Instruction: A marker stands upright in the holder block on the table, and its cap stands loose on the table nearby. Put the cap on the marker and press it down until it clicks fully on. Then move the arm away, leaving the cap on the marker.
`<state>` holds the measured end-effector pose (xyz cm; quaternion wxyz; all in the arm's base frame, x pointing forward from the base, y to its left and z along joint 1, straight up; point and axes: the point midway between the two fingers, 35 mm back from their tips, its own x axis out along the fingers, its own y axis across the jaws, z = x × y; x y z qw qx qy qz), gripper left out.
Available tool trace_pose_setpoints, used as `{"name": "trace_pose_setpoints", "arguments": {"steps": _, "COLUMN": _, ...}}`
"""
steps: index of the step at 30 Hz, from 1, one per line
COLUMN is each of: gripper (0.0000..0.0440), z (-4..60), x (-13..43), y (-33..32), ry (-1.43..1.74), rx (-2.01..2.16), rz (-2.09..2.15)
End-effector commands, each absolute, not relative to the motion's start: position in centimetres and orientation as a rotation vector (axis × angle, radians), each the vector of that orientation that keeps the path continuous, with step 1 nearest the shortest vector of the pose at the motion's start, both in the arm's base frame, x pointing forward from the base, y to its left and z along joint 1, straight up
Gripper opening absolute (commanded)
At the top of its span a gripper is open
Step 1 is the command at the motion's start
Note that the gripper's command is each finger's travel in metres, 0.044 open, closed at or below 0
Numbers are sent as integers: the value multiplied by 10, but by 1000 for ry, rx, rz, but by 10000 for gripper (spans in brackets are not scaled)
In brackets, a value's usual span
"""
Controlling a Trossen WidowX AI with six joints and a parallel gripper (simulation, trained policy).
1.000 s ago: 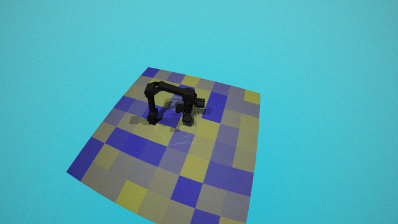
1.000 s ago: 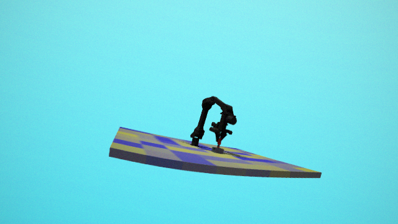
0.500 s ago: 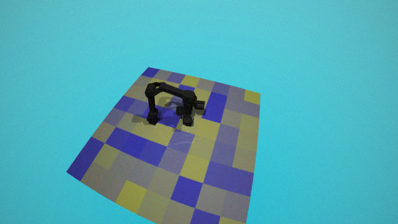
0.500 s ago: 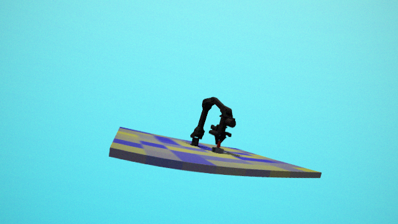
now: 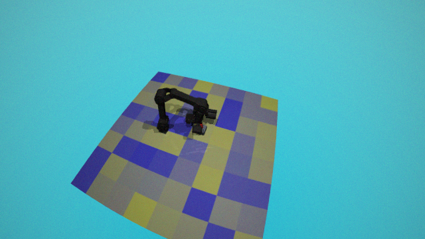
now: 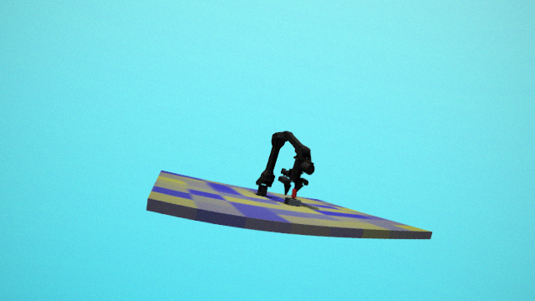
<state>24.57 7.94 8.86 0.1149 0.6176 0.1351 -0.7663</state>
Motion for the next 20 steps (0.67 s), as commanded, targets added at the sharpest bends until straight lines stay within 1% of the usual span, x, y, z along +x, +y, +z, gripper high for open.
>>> {"name": "trace_pose_setpoints", "arguments": {"steps": 1, "gripper": 376, "z": 93, "x": 241, "y": 79, "ry": 414, "rx": 1823, "rz": -2233}}
{"name": "trace_pose_setpoints", "arguments": {"steps": 4, "gripper": 440, "z": 94, "x": 241, "y": 79, "ry": 420, "rx": 1841, "rz": -2217}}
{"name": "trace_pose_setpoints", "arguments": {"steps": 20, "gripper": 440, "z": 137, "x": 255, "y": 81, "ry": 433, "rx": 2012, "rz": -2083}}
